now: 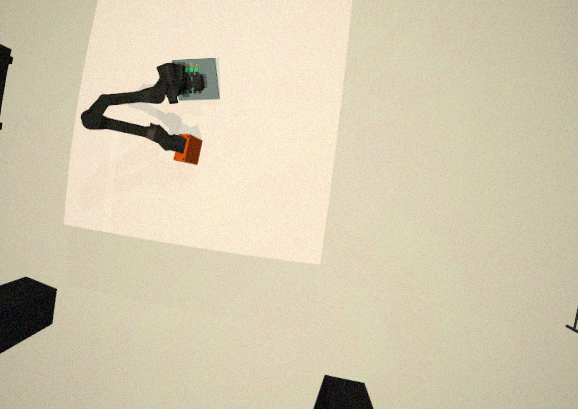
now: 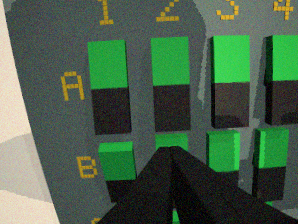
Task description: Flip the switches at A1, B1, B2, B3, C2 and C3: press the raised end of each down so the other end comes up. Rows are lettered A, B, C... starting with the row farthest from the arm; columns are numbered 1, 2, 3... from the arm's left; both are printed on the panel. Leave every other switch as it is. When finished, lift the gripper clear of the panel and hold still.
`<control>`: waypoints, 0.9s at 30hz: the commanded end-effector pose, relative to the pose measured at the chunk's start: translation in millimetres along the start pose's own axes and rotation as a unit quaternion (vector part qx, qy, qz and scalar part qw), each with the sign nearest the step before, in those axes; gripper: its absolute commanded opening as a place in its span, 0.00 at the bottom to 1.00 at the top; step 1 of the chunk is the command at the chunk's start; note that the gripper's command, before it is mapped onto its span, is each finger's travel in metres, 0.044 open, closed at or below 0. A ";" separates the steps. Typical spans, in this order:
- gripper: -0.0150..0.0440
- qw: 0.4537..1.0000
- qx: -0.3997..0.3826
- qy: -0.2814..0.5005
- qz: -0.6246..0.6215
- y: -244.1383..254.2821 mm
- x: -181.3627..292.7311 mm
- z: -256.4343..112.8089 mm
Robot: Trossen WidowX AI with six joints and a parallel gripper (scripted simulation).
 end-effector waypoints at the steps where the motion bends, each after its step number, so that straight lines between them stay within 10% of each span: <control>1: 0.25 1.000 0.001 0.000 0.000 -0.5 -0.1 -1.7; 9: 0.25 1.000 0.001 -0.012 0.003 -2.2 3.4 -64.7; 27: 0.25 1.000 -0.002 -0.025 0.003 -29.1 17.5 -29.2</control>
Point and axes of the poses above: the point midway between the two fingers, 35 mm back from their tips, its own z axis out along the fingers, its own y axis across the jaws, x = y × z, the point moved 4 cm from there along -z, back along the fingers, and after that the axes turned 14 degrees about z, right-handed, at the moved point
